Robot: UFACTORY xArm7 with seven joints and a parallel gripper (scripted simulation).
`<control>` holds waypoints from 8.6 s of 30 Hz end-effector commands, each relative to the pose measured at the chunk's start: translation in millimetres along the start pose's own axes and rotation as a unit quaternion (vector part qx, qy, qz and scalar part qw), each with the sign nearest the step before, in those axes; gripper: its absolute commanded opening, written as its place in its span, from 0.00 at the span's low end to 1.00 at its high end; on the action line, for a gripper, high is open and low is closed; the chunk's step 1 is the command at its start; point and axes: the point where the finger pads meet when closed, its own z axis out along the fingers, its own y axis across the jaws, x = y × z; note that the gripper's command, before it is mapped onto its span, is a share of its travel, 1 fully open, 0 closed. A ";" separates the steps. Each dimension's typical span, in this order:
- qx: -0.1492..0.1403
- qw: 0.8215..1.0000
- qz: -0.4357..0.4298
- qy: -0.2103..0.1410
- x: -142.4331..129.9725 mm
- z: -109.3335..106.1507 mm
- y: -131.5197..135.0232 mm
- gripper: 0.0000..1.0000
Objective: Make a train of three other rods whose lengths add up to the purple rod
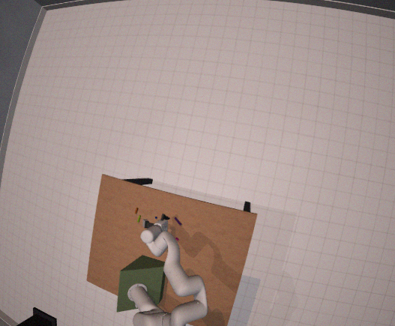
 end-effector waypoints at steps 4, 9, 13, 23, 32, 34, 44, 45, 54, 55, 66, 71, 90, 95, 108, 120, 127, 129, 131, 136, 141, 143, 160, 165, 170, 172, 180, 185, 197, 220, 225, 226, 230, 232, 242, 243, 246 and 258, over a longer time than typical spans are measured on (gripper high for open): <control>-0.002 0.995 -0.102 -0.001 28.1 -2.3 12.8 1.00; -0.004 0.979 -0.203 -0.003 57.4 -3.0 21.5 1.00; -0.004 0.963 -0.271 -0.004 78.1 -3.3 25.9 1.00; -0.004 0.906 -0.423 -0.004 129.0 -3.9 31.4 1.00; -0.003 0.837 -0.548 -0.001 175.4 -3.8 30.1 1.00; -0.003 0.818 -0.575 0.000 186.5 -3.7 29.0 1.00; -0.001 0.750 -0.661 0.003 222.8 -2.9 22.9 1.00; -0.001 0.750 -0.662 0.003 223.0 -2.9 22.8 1.00; -0.001 0.750 -0.662 0.003 223.0 -2.9 22.8 1.00; -0.001 0.750 -0.662 0.003 223.0 -2.9 22.8 1.00; -0.001 0.750 -0.662 0.003 223.0 -2.9 22.8 1.00; -0.001 0.750 -0.662 0.003 223.0 -2.9 22.8 1.00; -0.001 0.750 -0.662 0.003 223.0 -2.9 22.8 1.00; -0.001 0.750 -0.662 0.003 223.0 -2.9 22.8 1.00; -0.001 0.750 -0.662 0.003 223.0 -2.9 22.8 1.00; -0.001 0.750 -0.662 0.003 223.0 -2.9 22.8 1.00; -0.001 0.750 -0.662 0.003 223.0 -2.9 22.8 1.00; -0.001 0.750 -0.662 0.003 223.0 -2.9 22.8 1.00; -0.001 0.750 -0.662 0.003 223.0 -2.9 22.8 1.00; -0.001 0.750 -0.662 0.003 223.0 -2.9 22.8 1.00; -0.001 0.750 -0.662 0.003 223.0 -2.9 22.8 1.00; -0.001 0.749 -0.663 0.003 222.8 -2.9 22.8 1.00; -0.005 0.600 -0.800 0.007 193.5 -6.2 17.6 1.00; -0.007 0.538 -0.843 0.008 182.4 -7.3 15.0 1.00; -0.009 0.468 -0.883 0.008 170.9 -8.2 11.9 1.00; -0.009 0.440 -0.898 0.008 166.3 -8.6 10.5 1.00; -0.011 0.334 -0.943 0.007 149.9 -9.6 4.9 1.00; -0.012 0.257 -0.966 0.006 138.6 -10.2 0.6 1.00; -0.013 0.080 -0.997 0.003 113.6 -11.1 -10.7 1.00; -0.008 -0.272 -0.962 -0.001 66.9 -11.1 -39.1 1.00; -0.007 -0.318 -0.948 -0.001 60.9 -10.9 -43.6 1.00; -0.007 -0.340 -0.941 -0.001 58.1 -10.8 -45.7 1.00; -0.005 -0.404 -0.915 -0.001 49.6 -10.4 -52.5 1.00; -0.004 -0.425 -0.905 0.000 46.9 -10.3 -54.8 1.00; -0.003 -0.450 -0.893 0.000 43.6 -10.1 -57.6 1.00; -0.003 -0.450 -0.893 0.000 43.6 -10.1 -57.6 1.00; -0.003 -0.450 -0.893 0.000 43.6 -10.1 -57.6 0.24; -0.003 -0.450 -0.893 0.000 43.6 -10.1 -57.6 0.24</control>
